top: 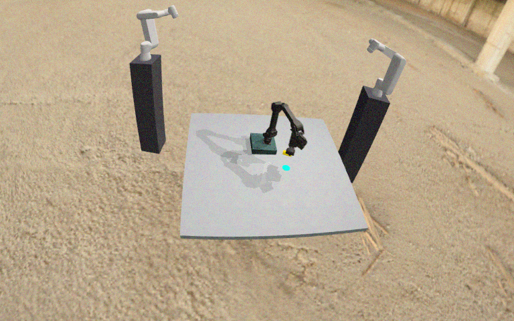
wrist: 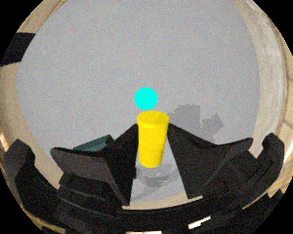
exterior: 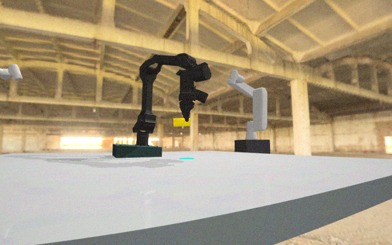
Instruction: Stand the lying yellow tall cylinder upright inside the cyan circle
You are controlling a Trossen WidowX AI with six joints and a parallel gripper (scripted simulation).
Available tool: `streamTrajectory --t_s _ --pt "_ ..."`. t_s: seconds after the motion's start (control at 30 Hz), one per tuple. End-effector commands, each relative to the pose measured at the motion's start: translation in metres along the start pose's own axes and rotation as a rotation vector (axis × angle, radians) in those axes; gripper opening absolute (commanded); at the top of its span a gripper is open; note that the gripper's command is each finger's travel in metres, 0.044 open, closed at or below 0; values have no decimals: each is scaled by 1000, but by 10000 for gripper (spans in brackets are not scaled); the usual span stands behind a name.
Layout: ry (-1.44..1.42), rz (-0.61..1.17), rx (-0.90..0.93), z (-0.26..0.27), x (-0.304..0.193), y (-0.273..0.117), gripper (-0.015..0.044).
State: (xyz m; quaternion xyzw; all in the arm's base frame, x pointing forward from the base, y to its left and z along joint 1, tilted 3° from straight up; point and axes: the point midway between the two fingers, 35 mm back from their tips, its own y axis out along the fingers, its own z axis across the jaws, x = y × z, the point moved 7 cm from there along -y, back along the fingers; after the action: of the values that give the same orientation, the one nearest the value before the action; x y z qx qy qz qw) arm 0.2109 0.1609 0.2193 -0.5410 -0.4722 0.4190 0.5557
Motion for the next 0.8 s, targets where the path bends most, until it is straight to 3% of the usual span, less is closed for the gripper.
streamTrajectory --t_s 0.0,0.77 --pt "-10 -3 -1 1 0 0 105" --pt "79 -165 19 -12 2 19 105"
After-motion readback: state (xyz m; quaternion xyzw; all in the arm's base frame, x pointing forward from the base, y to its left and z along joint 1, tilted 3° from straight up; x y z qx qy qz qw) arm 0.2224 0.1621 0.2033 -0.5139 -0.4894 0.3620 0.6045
